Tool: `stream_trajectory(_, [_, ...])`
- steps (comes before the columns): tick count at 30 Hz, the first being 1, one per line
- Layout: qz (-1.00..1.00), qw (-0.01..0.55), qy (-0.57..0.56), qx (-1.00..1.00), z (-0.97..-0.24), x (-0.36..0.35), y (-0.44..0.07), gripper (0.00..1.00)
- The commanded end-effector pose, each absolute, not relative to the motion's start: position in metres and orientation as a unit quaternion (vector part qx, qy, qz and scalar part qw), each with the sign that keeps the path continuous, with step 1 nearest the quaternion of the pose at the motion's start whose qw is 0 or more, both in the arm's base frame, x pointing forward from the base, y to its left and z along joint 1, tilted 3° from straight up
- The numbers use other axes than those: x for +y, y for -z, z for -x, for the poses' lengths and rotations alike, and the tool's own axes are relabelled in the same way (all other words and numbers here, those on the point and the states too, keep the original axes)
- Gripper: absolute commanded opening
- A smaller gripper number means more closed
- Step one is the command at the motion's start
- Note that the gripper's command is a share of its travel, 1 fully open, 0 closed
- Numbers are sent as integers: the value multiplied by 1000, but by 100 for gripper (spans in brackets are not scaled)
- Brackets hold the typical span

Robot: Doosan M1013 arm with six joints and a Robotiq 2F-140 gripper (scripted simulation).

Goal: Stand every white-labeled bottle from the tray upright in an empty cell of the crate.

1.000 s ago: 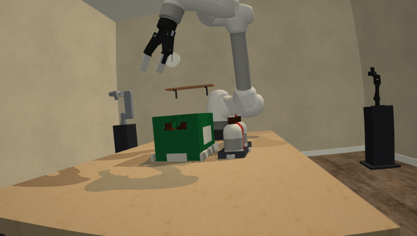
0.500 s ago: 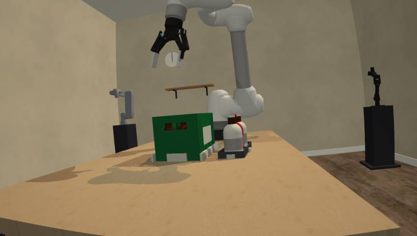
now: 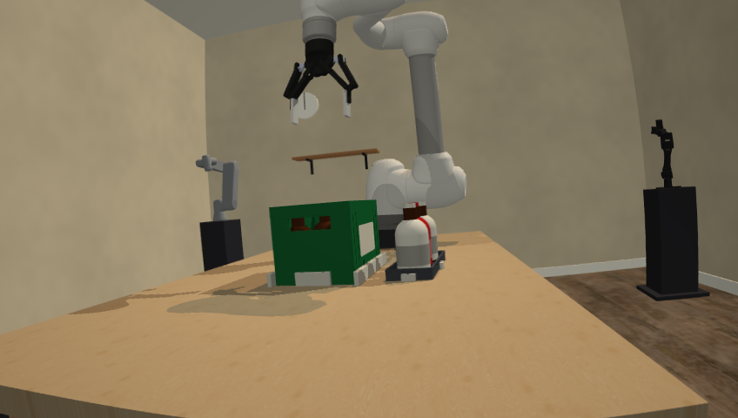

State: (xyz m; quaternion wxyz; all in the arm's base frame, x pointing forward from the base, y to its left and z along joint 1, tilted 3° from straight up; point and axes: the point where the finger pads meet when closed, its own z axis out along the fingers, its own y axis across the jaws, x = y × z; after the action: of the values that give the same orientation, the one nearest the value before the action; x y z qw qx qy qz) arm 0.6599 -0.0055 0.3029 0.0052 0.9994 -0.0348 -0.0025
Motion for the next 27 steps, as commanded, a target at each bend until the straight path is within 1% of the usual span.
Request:
stream_trajectory(1, [-996, -2, 7, -93, -659, -9, -282, 100])
stream_trajectory(2, [-996, -2, 7, -93, -659, -9, -282, 100])
stream_trajectory(3, [-991, -3, 10, -135, -662, -13, -264, 100])
stream_trajectory(6, [-991, -3, 10, -135, -662, -13, -264, 100])
stream_trajectory(7, [-985, -3, 13, -173, -665, -17, -247, 100])
stream_trajectory(8, [-985, -3, 13, -173, -665, -17, -247, 100])
stream_trajectory(9, [-978, -4, 16, -208, -666, -20, -232, 100])
stream_trajectory(10, [-978, -4, 16, -208, -666, -20, -232, 100])
stream_trajectory(11, [-971, -4, 18, -239, -668, -23, -219, 100])
stream_trajectory(14, [-964, -4, 20, -266, -669, -26, -207, 100])
stream_trajectory(18, [-941, -3, 26, -337, -670, -33, -175, 100])
stream_trajectory(26, [-932, -2, 28, -360, -670, -36, -165, 100])
stream_trajectory(27, [-932, -2, 28, -360, -670, -36, -165, 0])
